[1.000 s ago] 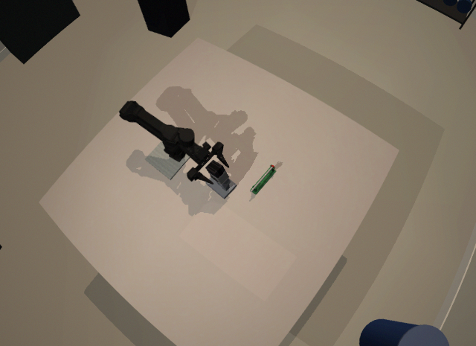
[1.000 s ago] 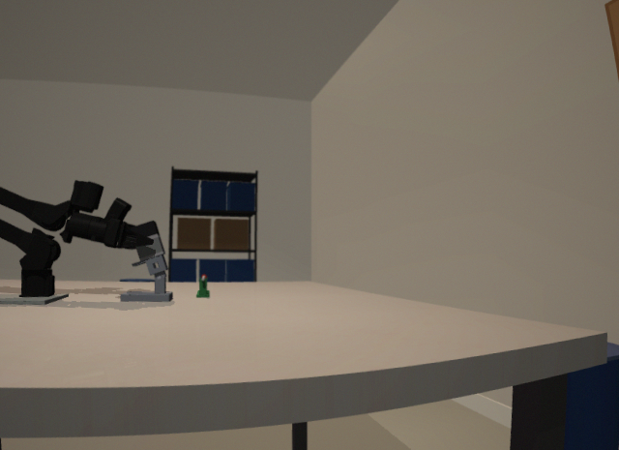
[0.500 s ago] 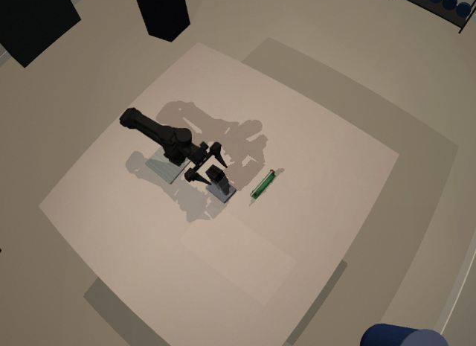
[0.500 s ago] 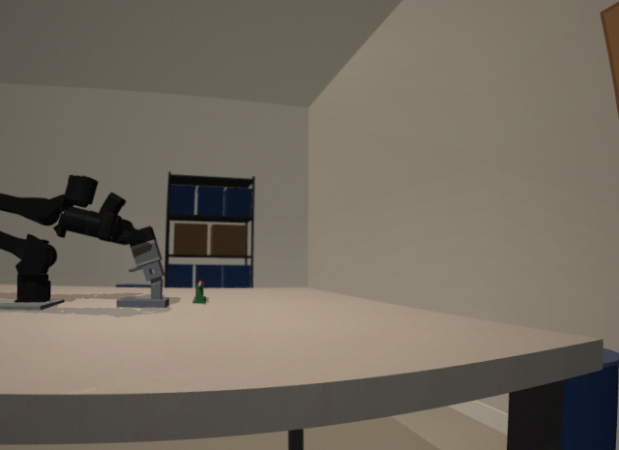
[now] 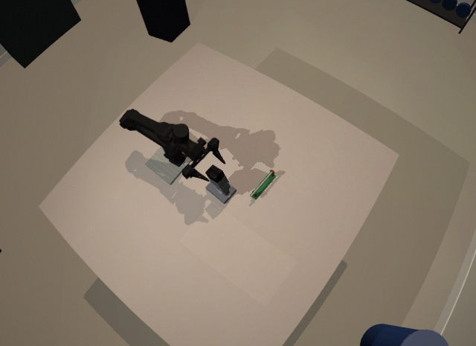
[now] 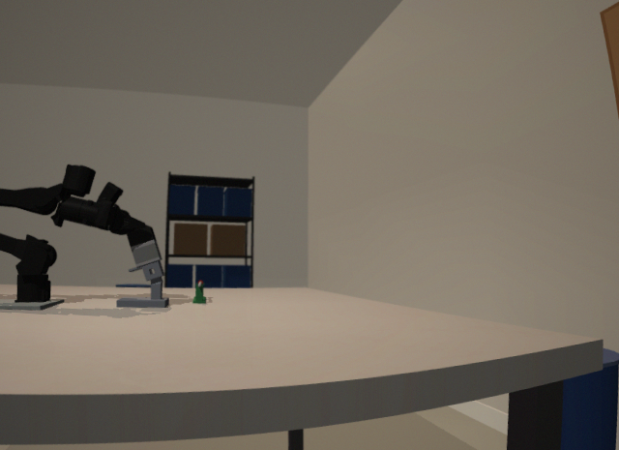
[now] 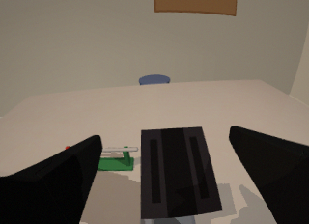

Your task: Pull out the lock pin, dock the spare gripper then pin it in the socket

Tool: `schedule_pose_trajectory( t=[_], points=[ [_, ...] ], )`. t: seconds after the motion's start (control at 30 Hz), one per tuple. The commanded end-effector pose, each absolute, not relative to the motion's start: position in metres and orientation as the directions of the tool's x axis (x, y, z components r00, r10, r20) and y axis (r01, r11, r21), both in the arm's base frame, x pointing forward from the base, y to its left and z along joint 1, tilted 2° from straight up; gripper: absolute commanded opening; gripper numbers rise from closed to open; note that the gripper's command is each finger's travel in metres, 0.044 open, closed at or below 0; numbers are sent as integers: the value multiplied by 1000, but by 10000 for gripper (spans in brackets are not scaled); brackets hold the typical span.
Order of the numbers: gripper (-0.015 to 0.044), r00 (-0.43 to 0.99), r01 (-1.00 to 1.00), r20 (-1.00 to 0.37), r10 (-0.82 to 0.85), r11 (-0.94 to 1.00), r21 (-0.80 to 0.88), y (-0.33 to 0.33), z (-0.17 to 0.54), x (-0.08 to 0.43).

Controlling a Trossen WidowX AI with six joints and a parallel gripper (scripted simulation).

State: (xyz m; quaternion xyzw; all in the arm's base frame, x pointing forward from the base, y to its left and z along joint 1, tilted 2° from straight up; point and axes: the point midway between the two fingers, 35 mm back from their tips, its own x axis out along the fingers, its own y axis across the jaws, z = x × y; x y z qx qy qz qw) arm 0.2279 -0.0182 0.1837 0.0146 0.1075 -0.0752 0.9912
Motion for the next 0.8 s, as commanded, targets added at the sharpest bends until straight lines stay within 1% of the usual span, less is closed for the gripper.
schedule_pose_trajectory(
  t=[0.0,0.77],
  points=[
    [440,965,154,-216,-147,988,13,-18,192,225],
    [440,969,145,-204,-139,989,15,-17,236,223]
  ],
)
